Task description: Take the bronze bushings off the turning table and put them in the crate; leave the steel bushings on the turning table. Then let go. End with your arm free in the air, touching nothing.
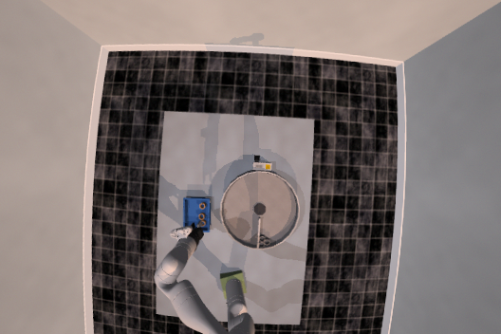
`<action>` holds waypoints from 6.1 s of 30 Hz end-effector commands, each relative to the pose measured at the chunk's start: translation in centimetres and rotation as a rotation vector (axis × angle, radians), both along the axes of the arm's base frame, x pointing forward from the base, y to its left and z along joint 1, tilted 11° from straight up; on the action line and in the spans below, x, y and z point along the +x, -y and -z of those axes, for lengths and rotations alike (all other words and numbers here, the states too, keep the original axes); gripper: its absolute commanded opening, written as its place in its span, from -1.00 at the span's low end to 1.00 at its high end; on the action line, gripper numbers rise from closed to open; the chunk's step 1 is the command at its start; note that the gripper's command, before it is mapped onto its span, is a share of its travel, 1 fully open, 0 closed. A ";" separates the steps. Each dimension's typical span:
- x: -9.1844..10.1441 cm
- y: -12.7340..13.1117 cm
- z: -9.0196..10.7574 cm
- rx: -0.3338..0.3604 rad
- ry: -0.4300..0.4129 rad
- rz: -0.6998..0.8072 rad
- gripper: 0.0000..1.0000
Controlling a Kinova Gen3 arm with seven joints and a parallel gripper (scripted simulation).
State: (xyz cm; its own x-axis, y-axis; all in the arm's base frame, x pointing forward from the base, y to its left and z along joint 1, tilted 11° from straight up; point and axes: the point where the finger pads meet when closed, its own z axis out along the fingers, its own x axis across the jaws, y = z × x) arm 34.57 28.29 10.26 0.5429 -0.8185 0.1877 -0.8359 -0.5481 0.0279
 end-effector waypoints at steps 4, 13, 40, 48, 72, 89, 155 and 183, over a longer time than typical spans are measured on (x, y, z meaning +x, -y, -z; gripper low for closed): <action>0.0 -0.1 -0.1 0.001 0.001 0.000 1.00; 0.0 -0.1 -0.1 0.001 0.001 0.000 1.00; 0.1 -0.3 -0.3 -0.019 -0.041 -0.246 1.00; 0.1 -0.3 -0.4 -0.023 -0.050 -0.295 1.00; 0.1 -0.7 -0.8 -0.060 -0.127 -0.737 1.00; 0.1 -0.9 -1.1 -0.080 -0.169 -0.982 1.00; 0.2 -1.7 -2.1 -0.162 -0.340 -1.964 1.00; 0.3 -1.9 -2.4 -0.183 -0.383 -2.209 1.00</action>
State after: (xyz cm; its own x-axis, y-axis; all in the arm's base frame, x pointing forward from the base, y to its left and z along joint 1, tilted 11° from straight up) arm 34.83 30.12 12.57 0.3098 0.9407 -0.1380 0.9472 -0.2928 0.1306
